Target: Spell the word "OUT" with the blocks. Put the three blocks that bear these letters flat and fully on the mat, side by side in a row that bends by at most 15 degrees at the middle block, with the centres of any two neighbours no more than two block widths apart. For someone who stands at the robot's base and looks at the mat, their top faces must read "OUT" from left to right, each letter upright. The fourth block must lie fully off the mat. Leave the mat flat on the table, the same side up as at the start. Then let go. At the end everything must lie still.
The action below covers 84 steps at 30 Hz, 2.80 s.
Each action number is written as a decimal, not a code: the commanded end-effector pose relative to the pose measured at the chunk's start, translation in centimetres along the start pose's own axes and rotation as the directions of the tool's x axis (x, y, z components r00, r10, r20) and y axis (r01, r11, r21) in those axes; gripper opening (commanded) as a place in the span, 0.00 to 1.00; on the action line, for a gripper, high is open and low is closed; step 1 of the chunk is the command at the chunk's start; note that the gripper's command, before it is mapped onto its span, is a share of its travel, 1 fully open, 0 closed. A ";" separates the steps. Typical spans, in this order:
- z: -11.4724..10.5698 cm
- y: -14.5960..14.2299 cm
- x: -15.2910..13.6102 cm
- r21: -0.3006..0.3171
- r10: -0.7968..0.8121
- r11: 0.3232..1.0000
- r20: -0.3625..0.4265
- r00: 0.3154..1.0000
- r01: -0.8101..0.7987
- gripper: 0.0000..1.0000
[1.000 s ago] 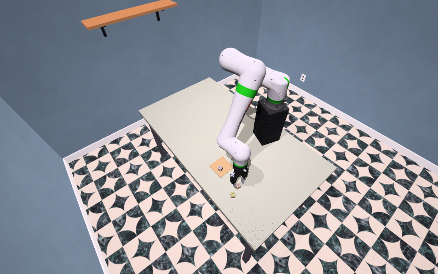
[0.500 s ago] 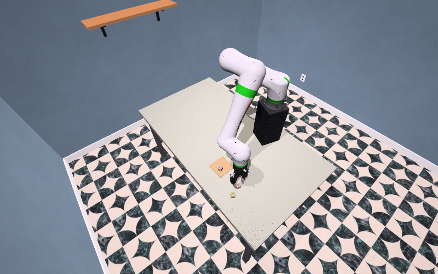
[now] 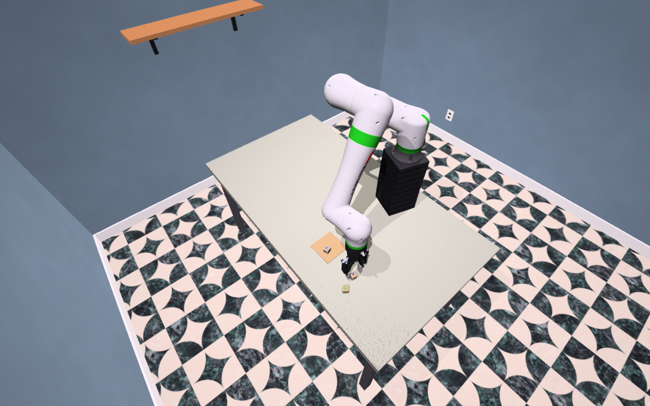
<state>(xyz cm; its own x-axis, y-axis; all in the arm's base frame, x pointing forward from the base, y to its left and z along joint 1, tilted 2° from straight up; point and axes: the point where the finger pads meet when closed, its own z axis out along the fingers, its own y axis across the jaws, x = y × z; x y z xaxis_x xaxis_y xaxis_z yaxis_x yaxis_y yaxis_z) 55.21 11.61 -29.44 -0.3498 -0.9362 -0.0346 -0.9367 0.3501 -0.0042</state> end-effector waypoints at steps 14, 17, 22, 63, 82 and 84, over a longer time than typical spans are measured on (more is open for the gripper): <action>2.6 0.0 0.0 0.000 0.000 1.000 0.000 1.000 0.000 0.40; 2.7 0.0 0.0 0.000 0.000 1.000 0.000 1.000 0.000 0.40; 2.8 0.0 0.0 0.000 0.000 1.000 0.000 1.000 0.000 0.40; 2.8 0.0 0.0 0.000 0.000 1.000 0.000 1.000 0.000 0.16; 2.6 0.0 0.0 0.000 0.000 1.000 0.000 1.000 0.000 0.16; 2.1 0.0 0.0 0.000 0.000 1.000 0.000 1.000 0.000 0.16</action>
<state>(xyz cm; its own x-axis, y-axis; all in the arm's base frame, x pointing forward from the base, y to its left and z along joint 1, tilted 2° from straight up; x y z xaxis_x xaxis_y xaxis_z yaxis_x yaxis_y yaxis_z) 55.26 11.69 -32.01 -0.3497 -0.9362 -0.0347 -0.9367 0.3501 -0.0043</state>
